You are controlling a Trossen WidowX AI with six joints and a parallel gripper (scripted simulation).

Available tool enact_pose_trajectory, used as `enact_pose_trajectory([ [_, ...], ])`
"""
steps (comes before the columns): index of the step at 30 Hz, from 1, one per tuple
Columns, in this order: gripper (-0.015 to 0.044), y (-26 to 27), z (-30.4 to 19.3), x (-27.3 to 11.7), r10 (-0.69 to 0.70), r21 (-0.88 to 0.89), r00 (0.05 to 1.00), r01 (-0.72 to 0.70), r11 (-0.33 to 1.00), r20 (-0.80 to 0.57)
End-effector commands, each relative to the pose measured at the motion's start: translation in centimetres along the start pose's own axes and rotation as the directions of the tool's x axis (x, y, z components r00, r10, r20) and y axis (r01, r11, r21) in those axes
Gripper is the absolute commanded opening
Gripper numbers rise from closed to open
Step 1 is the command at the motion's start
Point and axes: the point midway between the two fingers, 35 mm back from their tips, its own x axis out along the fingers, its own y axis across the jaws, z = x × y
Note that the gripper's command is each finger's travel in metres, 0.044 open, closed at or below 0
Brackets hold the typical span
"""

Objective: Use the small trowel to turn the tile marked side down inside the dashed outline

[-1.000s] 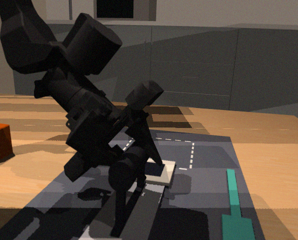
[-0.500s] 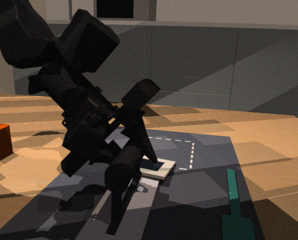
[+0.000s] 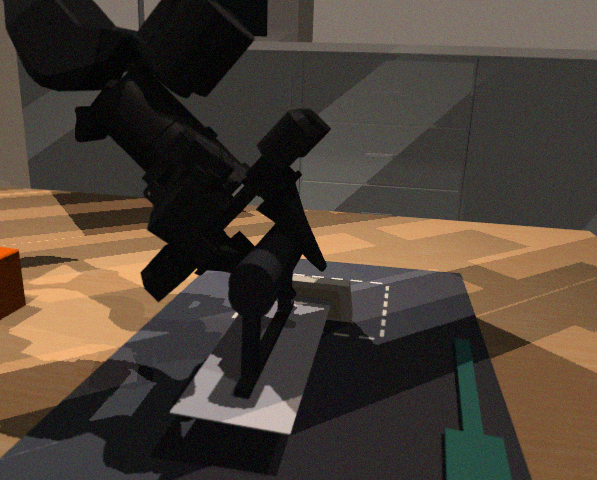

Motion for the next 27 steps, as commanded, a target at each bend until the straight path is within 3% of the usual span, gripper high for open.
enact_pose_trajectory([
  [1,0.0000,1.5,-1.2,-0.5,0.032,0.005,0.999,-0.032,0.999,-0.001],
  [27,0.0000,1.0,-6.0,0.0,0.031,0.009,0.999,-0.031,0.999,-0.004],
])
